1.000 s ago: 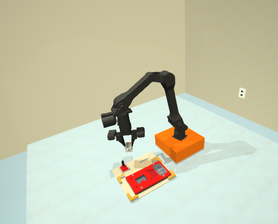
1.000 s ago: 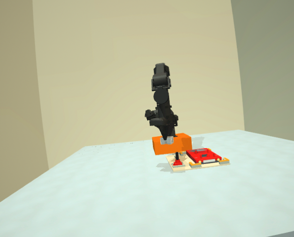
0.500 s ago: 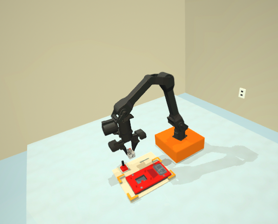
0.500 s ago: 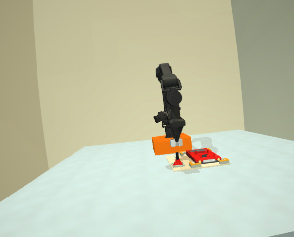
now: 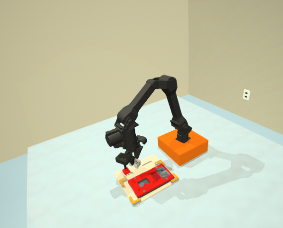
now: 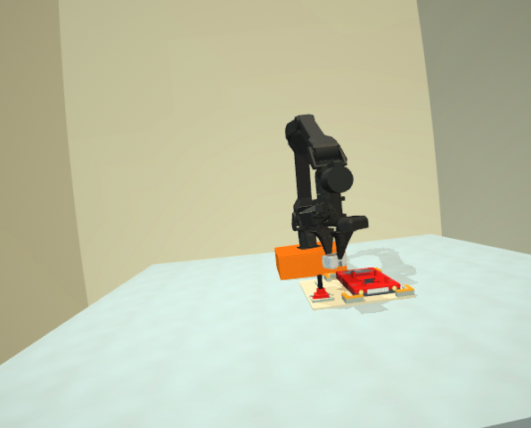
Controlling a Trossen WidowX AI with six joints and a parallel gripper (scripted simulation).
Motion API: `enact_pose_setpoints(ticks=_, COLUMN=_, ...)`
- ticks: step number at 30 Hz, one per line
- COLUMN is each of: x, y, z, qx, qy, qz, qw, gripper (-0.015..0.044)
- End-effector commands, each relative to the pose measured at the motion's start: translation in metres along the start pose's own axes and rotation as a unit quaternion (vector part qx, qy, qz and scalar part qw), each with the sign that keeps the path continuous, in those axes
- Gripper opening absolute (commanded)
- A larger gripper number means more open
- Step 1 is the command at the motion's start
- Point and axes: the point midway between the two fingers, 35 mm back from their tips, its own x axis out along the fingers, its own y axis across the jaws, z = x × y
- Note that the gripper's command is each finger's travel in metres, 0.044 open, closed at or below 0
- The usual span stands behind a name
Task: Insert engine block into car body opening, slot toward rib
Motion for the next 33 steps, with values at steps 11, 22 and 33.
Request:
enact_pose_setpoints(ticks=11, x=0.011, y=0.024, z=-0.031, qx=-0.246, qy=-0.001, qz=0.002, qw=0.969, gripper=0.0)
enact_pose_setpoints(ticks=22, x=0.019, y=0.039, z=-0.059, qx=-0.426, qy=-0.001, qz=0.003, qw=0.905, gripper=0.0)
enact_pose_setpoints(ticks=33, x=0.023, y=0.044, z=-0.071, qx=-0.506, qy=-0.001, qz=0.003, qw=0.863, gripper=0.0131)
